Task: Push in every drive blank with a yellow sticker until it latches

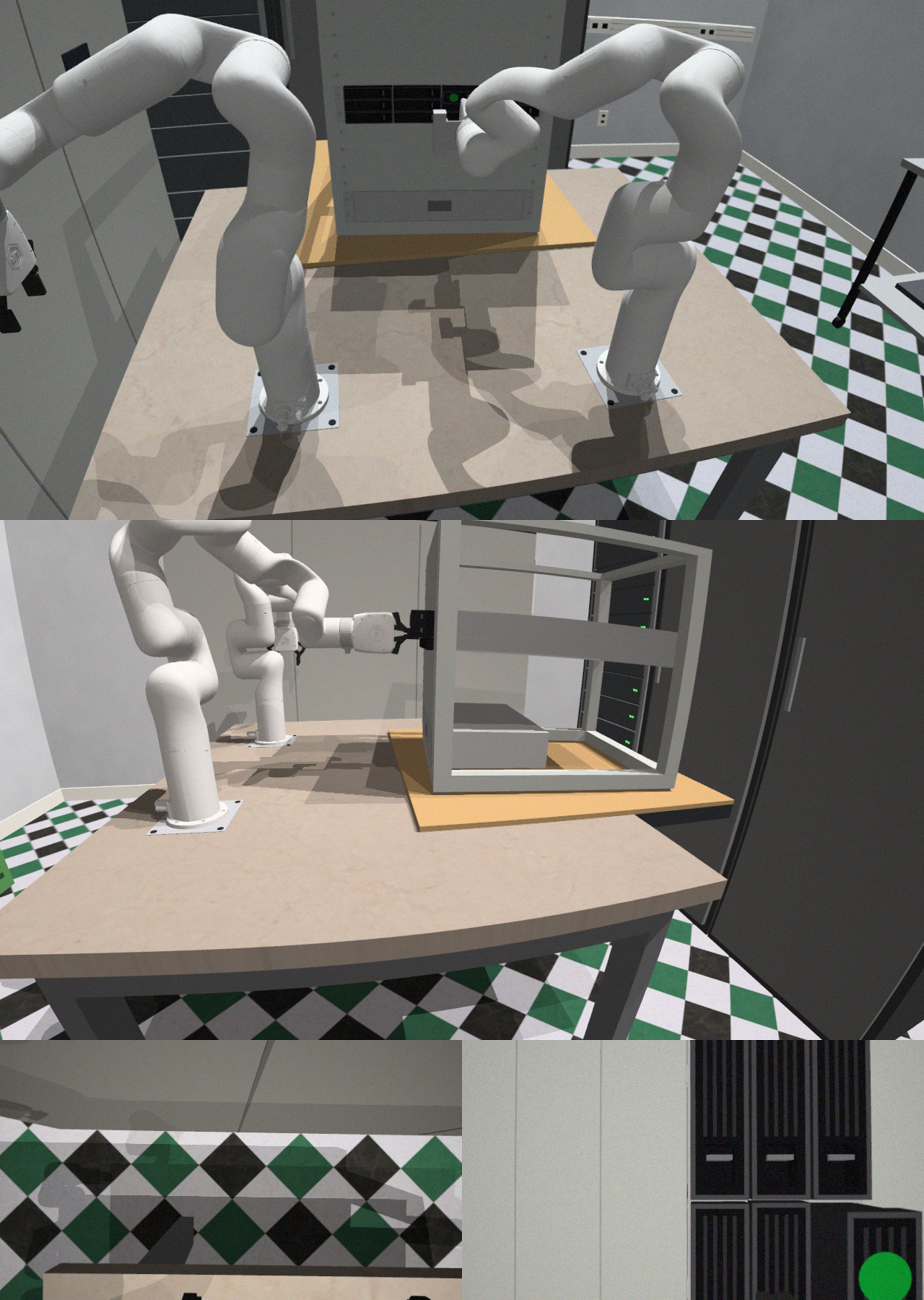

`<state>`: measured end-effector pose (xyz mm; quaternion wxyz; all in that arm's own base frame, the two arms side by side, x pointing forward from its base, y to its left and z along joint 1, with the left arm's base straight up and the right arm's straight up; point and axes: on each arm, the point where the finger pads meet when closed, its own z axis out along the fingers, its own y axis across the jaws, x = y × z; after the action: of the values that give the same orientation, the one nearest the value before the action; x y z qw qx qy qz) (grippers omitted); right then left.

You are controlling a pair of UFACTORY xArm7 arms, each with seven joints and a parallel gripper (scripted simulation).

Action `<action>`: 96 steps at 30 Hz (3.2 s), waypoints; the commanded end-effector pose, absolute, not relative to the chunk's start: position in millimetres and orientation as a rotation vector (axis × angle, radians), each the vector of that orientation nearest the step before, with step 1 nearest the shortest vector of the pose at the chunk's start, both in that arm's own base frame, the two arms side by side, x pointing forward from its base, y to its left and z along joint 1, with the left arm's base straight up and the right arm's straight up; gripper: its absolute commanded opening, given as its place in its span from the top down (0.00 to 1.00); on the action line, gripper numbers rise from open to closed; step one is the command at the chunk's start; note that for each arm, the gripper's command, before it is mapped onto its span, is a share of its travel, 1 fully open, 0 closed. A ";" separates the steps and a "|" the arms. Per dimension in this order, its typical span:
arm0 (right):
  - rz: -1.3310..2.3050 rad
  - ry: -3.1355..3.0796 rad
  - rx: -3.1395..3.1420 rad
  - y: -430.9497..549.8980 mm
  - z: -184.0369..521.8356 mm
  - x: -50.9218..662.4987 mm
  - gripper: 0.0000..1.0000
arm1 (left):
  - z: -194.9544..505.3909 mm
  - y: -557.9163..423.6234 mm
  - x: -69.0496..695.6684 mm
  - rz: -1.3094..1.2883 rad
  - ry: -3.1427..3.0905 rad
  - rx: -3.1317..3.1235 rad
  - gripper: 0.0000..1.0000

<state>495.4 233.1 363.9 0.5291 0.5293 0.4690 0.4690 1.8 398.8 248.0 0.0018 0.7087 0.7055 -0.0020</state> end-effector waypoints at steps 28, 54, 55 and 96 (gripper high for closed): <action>1.123 1.118 1.264 244.6 365.5 404.6 1.00 | 250.0 400.0 1.8 0.000 2.216 2.226 0.00; 1.123 1.118 1.264 244.6 365.5 404.6 0.00 | 250.0 400.0 1.8 0.000 2.216 2.226 0.00; 1.123 1.118 1.264 244.6 365.5 404.6 0.00 | 250.0 400.0 1.8 0.000 2.216 2.226 0.00; 1.123 1.118 1.264 244.6 365.5 404.6 0.00 | 250.0 400.0 1.8 0.000 2.216 2.226 0.00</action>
<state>404.3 244.3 363.8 0.5290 0.5290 0.4692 0.4691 1.8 398.8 248.0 0.0018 0.7087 0.7055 -0.0020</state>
